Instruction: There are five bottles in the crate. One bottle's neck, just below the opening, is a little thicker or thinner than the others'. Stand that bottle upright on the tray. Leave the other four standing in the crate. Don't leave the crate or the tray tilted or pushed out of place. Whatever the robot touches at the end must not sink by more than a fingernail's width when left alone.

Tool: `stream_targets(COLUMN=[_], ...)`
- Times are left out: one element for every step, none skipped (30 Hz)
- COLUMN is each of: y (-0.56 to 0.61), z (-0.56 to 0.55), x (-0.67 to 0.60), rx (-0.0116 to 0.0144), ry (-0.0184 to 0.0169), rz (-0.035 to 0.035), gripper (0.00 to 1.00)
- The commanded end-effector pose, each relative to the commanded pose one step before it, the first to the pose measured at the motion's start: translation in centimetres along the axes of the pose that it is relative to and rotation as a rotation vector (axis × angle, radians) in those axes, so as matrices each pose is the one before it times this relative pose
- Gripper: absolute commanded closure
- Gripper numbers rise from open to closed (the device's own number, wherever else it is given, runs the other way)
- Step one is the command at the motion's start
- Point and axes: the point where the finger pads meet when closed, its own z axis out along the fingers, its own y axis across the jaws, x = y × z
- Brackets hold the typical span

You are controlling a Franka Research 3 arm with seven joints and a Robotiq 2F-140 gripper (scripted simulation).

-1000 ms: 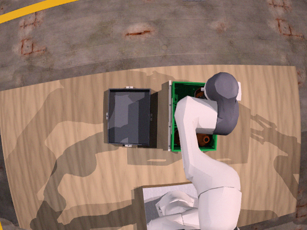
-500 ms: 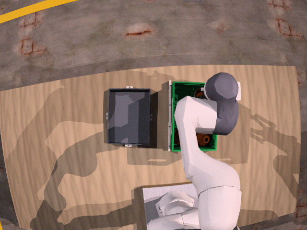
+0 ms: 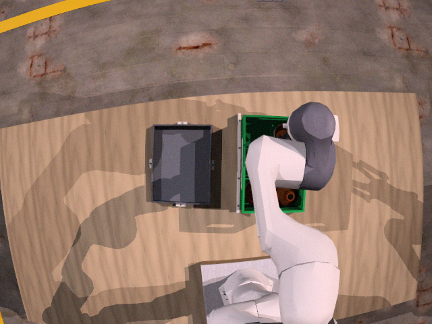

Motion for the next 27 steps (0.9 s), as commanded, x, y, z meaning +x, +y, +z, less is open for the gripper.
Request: stream_targets(y=[0.026, 0.0, 0.0, 0.0, 0.0, 0.0, 0.0, 0.0, 0.0, 0.0, 0.0, 0.0, 0.0, 0.0, 0.0, 0.0, 0.0, 0.0, 0.0, 0.0, 0.0, 0.0, 0.0, 0.0, 0.0, 0.0, 0.0], z=[0.128, 0.0, 0.0, 0.0, 0.0, 0.0, 0.0, 0.0, 0.0, 0.0, 0.0, 0.0, 0.0, 0.0, 0.0, 0.0, 0.0, 0.0, 0.0, 0.0, 0.0, 0.0, 0.0, 0.0, 0.0, 0.0, 0.0], x=[0.01, 0.0, 0.0, 0.0, 0.0, 0.0, 0.0, 0.0, 0.0, 0.0, 0.0, 0.0, 0.0, 0.0, 0.0, 0.0, 0.0, 0.0, 0.0, 0.0, 0.0, 0.0, 0.0, 0.0, 0.0, 0.0, 0.0], rx=[-0.0017, 0.0, 0.0, 0.0, 0.0, 0.0, 0.0, 0.0, 0.0, 0.0, 0.0, 0.0, 0.0, 0.0, 0.0, 0.0, 0.0, 0.0, 0.0, 0.0, 0.0, 0.0, 0.0, 0.0, 0.0, 0.0, 0.0], ry=[-0.00261, 0.0, 0.0, 0.0, 0.0, 0.0, 0.0, 0.0, 0.0, 0.0, 0.0, 0.0, 0.0, 0.0, 0.0, 0.0, 0.0, 0.0, 0.0, 0.0, 0.0, 0.0, 0.0, 0.0, 0.0, 0.0, 0.0], rz=[-0.00205, 0.0, 0.0, 0.0, 0.0, 0.0, 0.0, 0.0, 0.0, 0.0, 0.0, 0.0, 0.0, 0.0, 0.0, 0.0, 0.0, 0.0, 0.0, 0.0, 0.0, 0.0, 0.0, 0.0, 0.0, 0.0, 0.0], gripper=[0.56, 0.56, 0.56, 0.56, 0.56, 0.56, 0.56, 0.56, 0.56, 0.56, 0.56, 0.56, 0.56, 0.56, 0.56, 0.56, 0.56, 0.9, 0.9, 0.9, 0.9, 0.9, 0.9, 0.9, 0.9, 0.9, 0.9])
